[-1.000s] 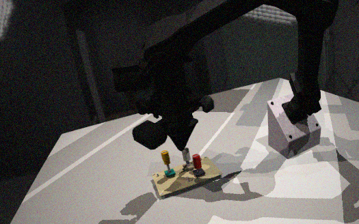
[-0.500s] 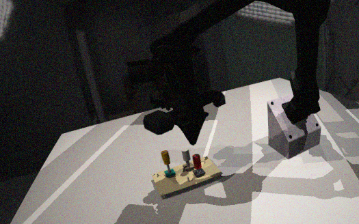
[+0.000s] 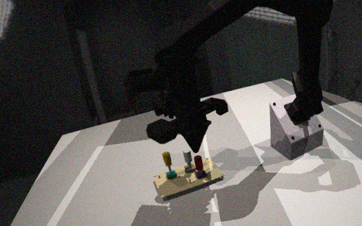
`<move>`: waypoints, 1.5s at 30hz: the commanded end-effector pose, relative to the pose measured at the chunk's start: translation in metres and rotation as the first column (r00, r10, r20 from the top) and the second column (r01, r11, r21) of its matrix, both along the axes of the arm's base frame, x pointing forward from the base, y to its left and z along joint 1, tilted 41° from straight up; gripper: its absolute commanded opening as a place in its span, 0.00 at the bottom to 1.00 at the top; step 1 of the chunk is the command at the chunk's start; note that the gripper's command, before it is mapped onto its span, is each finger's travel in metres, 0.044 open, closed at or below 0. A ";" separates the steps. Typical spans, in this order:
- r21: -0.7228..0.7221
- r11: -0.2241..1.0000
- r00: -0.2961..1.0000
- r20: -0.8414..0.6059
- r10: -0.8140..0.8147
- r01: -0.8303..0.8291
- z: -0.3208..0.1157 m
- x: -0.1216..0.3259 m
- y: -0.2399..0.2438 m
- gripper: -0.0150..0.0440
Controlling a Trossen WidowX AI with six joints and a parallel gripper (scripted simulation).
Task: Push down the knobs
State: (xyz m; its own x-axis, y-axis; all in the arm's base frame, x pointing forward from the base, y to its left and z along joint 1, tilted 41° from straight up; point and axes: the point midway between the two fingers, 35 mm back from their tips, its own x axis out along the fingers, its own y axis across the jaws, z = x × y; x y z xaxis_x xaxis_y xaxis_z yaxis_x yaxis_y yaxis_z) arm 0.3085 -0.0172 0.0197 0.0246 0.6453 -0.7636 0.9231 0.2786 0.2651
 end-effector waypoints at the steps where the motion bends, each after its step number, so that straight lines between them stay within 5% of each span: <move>1: 0.006 1.000 1.000 -0.007 -0.002 0.002 -0.006 -0.001 0.006 0.25; 45: 0.006 1.000 1.000 -0.007 -0.002 0.002 -0.010 -0.001 0.010 0.25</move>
State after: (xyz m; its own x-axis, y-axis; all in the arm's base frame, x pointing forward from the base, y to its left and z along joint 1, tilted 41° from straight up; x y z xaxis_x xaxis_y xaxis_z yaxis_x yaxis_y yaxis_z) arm 0.3073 -0.0070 0.0087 0.0200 0.6471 -0.7621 0.9235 0.2800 0.2620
